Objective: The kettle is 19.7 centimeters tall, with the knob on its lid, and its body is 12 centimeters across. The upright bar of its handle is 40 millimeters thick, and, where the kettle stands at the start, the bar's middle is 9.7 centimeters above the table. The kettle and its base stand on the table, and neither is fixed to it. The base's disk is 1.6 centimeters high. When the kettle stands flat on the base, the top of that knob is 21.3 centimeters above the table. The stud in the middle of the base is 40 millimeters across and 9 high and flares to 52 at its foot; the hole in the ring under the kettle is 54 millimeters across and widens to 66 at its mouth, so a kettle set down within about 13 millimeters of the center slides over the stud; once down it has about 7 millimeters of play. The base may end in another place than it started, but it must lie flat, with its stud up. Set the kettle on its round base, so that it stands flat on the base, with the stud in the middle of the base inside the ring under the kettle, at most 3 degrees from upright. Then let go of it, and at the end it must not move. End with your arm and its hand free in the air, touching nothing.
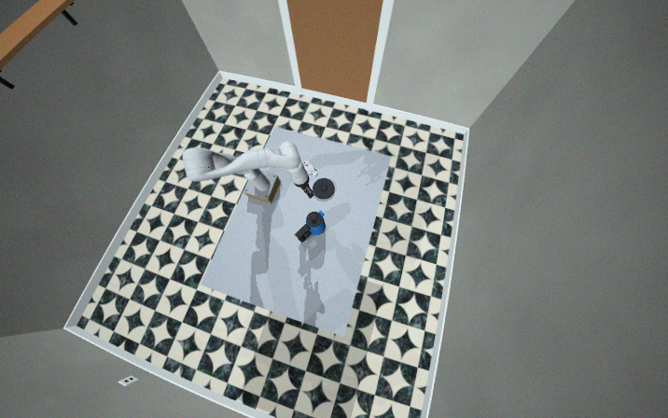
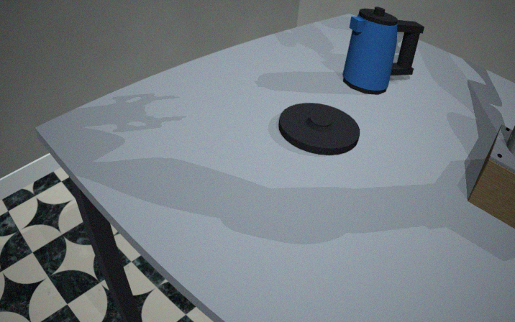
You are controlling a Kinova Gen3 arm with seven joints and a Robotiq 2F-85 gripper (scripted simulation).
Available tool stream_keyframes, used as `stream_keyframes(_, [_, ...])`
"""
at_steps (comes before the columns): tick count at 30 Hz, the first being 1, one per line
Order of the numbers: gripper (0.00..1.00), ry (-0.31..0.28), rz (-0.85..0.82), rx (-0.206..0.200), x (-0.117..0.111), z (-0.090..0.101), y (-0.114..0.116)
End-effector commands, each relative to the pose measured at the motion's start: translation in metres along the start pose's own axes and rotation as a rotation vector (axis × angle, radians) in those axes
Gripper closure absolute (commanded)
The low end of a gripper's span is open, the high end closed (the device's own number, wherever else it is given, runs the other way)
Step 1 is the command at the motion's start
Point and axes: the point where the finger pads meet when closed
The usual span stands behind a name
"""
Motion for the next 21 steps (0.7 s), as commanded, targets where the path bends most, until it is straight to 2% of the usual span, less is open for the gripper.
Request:
stream_keyframes(1, [0.2, -0.006, 0.009, -0.001, 0.003, 0.0, -0.007])
stream_keyframes(21, [0.2, -0.02, 0.085, -0.05, 0.008, -0.002, -0.059])
Point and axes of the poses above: the point where the finger pads meet when closed, its own z axis back along the fingers, its own y axis across the jaws, x = y × z, and after that the axes turned 6 degrees about -z, right-handed
